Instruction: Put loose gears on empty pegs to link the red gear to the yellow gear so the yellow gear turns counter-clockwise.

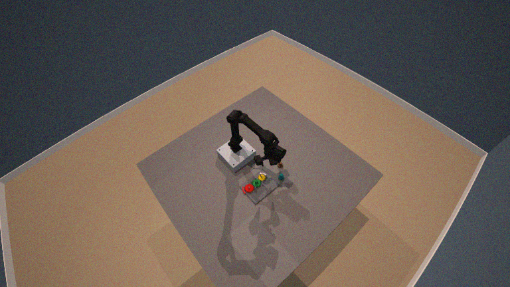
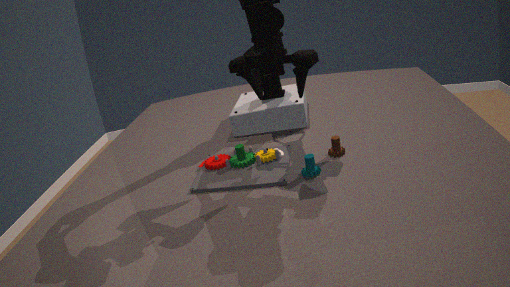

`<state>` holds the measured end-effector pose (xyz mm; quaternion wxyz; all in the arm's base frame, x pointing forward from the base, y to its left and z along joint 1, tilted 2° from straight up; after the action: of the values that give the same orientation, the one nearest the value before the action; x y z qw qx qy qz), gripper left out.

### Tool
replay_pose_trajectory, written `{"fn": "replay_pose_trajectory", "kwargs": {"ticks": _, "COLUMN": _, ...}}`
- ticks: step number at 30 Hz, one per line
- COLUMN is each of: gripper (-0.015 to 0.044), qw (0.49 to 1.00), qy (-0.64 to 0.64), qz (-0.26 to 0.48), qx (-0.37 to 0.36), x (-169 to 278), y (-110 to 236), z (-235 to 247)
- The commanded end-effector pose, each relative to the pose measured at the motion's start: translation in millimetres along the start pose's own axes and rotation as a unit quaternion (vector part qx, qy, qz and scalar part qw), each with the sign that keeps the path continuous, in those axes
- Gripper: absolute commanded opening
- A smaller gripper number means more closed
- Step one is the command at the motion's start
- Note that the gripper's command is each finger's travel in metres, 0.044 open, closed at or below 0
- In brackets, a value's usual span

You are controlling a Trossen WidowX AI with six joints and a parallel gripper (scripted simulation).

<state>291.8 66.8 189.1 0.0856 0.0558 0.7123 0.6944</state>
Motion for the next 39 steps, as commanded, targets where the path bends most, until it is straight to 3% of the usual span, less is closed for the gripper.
{"fn": "replay_pose_trajectory", "kwargs": {"ticks": 1, "gripper": 0.0440, "qw": 1.000, "qy": -0.002, "qz": 0.005, "qx": 0.001, "x": 22, "y": 5, "z": 49}}
{"fn": "replay_pose_trajectory", "kwargs": {"ticks": 12, "gripper": 0.0440, "qw": 1.000, "qy": -0.007, "qz": 0.009, "qx": -0.005, "x": 129, "y": 27, "z": 159}}
{"fn": "replay_pose_trajectory", "kwargs": {"ticks": 39, "gripper": 0.0440, "qw": 1.000, "qy": -0.007, "qz": 0.009, "qx": -0.004, "x": 131, "y": 27, "z": 161}}
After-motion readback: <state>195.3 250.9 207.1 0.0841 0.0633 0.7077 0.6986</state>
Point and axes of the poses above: the point midway between the two fingers, 35 mm back from their tips, its own y axis back along the fingers, its own z axis across the jaws, x = y × z, the point moved 7 cm from there along y, back along the fingers, and after that the axes turned 6 degrees about y, right-handed, at the moved point
